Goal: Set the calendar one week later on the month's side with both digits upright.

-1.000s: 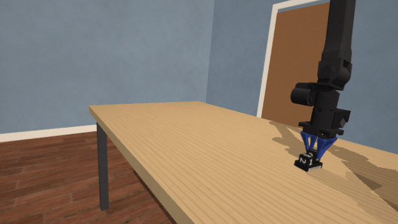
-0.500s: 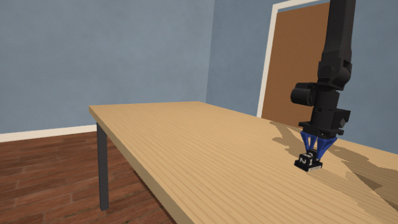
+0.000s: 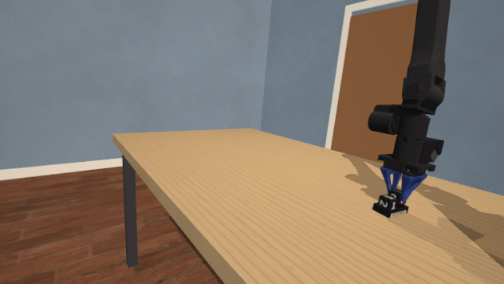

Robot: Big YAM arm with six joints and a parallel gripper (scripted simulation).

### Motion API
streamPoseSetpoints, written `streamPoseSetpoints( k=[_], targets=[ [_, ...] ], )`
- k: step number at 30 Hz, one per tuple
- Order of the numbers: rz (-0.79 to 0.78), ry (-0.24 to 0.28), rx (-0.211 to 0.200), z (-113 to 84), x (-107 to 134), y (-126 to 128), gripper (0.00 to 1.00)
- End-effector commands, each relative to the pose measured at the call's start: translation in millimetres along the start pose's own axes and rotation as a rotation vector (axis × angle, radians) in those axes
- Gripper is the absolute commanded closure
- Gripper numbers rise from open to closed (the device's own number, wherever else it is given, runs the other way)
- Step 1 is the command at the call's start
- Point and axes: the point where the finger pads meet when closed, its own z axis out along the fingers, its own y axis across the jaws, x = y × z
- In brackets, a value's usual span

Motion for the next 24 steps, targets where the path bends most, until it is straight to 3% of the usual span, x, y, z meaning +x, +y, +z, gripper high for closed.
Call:
streamPoseSetpoints(
  k=[1, 24],
  targets=[
    [0.001, -0.001, 0.007, 2.4, -3.2, -4.7, 0.74],
    [0.001, -0.001, 0.014, 2.6, -3.3, -9.4, 0.74]
  ],
)
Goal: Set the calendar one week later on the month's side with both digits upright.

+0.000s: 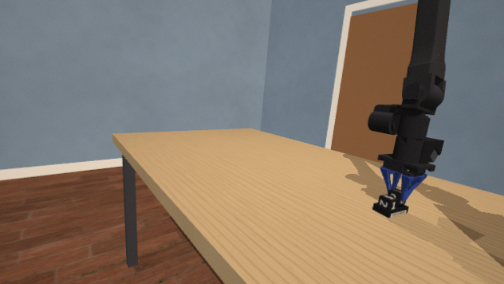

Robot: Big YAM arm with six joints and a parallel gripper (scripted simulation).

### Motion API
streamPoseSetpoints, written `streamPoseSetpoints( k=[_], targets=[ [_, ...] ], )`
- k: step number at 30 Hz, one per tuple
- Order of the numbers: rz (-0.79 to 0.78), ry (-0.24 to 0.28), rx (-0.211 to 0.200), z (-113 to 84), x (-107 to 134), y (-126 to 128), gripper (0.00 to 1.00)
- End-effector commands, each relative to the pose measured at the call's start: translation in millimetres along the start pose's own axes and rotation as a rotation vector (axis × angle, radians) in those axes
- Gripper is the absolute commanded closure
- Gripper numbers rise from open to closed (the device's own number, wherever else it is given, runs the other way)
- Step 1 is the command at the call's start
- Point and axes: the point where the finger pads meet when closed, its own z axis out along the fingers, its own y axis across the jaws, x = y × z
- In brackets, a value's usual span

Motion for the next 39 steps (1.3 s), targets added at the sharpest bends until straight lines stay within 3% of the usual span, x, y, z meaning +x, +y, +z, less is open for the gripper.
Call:
streamPoseSetpoints(
  k=[1, 39],
  targets=[
    [0.001, -0.001, 0.015, 2.6, -3.3, -9.9, 0.74],
    [0.0, -0.001, 0.002, 8.5, -3.3, -2.3, 0.74]
  ],
)
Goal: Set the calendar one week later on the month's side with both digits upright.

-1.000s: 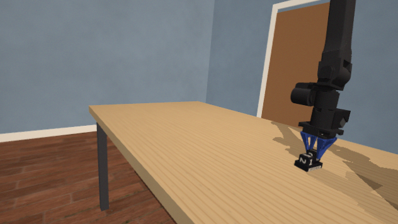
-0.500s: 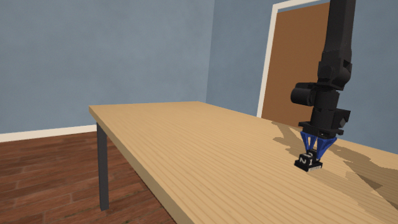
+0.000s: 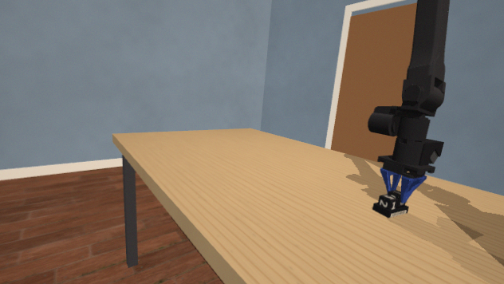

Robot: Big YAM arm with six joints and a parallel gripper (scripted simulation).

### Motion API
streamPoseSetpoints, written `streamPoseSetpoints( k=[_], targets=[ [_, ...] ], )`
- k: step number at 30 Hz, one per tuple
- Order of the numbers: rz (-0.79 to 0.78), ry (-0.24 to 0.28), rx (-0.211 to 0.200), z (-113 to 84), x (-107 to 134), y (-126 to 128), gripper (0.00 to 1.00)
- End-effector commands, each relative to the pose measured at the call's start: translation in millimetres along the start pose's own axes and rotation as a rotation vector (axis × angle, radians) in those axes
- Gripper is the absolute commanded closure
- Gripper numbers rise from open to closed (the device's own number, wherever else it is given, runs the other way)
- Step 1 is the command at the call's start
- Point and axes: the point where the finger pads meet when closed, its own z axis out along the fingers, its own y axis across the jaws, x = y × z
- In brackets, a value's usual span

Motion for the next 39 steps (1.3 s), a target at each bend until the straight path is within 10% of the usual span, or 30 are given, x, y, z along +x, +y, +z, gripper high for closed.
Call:
streamPoseSetpoints(
  k=[1, 39],
  targets=[
    [-0.001, -0.001, 0.004, 5.0, -3.1, -2.5, 0.74],
    [-0.001, -0.001, 0.009, 9.7, -2.9, -4.3, 0.74]
  ],
)
